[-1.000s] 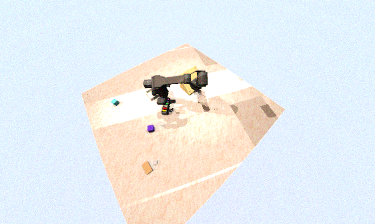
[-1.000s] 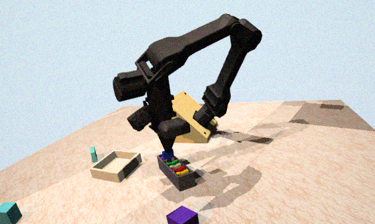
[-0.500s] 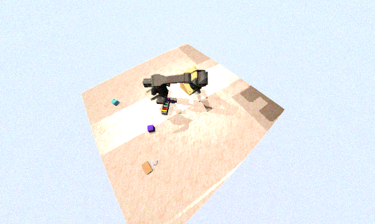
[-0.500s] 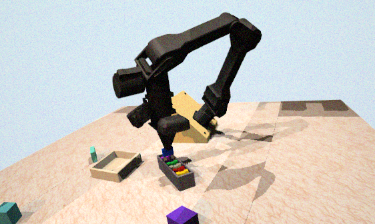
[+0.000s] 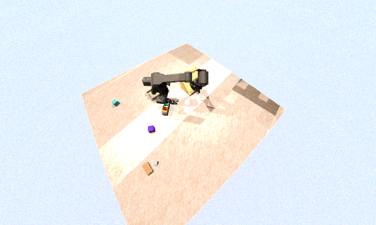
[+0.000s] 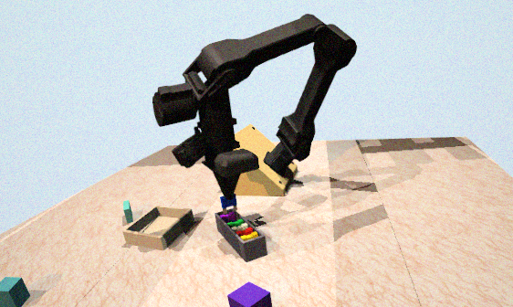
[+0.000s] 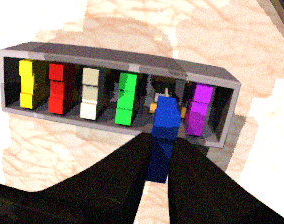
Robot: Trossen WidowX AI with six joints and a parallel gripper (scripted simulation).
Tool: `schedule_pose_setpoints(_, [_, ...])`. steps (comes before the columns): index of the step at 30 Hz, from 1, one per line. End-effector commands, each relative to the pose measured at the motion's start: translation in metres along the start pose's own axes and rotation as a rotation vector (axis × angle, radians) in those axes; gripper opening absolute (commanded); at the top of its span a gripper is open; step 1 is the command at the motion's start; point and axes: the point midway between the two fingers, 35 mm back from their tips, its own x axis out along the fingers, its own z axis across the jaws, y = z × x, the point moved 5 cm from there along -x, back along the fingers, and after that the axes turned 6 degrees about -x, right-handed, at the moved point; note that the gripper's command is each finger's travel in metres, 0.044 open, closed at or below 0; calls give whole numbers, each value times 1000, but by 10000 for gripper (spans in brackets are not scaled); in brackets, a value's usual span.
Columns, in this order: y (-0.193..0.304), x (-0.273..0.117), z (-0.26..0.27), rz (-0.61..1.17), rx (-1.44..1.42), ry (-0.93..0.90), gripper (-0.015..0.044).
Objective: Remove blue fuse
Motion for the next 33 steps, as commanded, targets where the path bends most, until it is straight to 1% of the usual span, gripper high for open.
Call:
schedule_pose_setpoints(1, [-1,-8,0,-4,-3,4,0])
schedule_pose_setpoints(9, [-3,-14,-2,-5,-3,4,0])
schedule_pose_setpoints(20, [-47,-20,-31,-11,-3,9,0])
schedule_pose_setpoints(33, [-94,-21,-78,-15,-4,11,0])
